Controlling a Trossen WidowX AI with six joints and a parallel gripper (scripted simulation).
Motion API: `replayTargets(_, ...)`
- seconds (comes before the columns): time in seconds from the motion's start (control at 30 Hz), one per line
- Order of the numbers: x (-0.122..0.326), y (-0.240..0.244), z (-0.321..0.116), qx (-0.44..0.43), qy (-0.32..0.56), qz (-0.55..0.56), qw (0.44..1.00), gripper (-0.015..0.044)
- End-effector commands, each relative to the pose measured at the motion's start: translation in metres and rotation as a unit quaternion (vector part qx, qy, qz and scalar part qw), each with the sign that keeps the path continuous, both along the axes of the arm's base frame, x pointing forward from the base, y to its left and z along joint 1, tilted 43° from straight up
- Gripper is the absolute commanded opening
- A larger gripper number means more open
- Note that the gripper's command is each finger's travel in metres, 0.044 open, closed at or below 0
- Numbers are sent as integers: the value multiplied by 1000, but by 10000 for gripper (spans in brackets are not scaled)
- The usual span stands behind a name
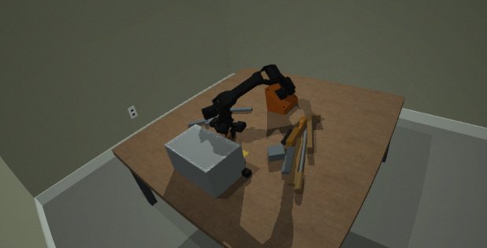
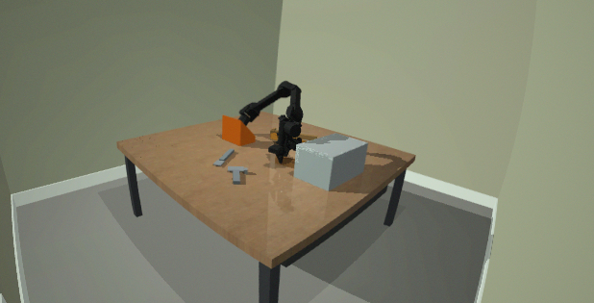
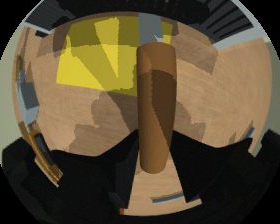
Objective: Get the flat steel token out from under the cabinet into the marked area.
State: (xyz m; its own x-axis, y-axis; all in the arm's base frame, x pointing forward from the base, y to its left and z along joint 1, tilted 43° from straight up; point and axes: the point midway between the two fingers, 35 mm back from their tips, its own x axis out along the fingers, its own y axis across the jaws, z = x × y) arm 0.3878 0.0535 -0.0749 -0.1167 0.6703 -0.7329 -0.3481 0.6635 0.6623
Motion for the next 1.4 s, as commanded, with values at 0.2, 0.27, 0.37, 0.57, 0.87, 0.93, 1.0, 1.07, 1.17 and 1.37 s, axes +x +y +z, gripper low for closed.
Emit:
replayTargets(0.2,10,4,2,0,-2,0,1000,0)
replayTargets(0.27,12,4,3,0,-2,0,1000,0)
replayTargets(0.37,14,5,3,0,-2,0,1000,0)
replayTargets(0.57,17,8,4,0,-2,0,1000,0)
replayTargets(0.87,13,16,12,0,-2,0,1000,0)
replayTargets(0.93,12,18,14,0,-2,0,1000,0)
replayTargets(1.0,11,20,16,0,-2,0,1000,0)
replayTargets(1.07,11,21,16,1,-2,0,1000,0)
replayTargets(1.17,11,21,16,1,-2,0,1000,0)
replayTargets(1.37,6,19,15,0,-1,0,1000,0)
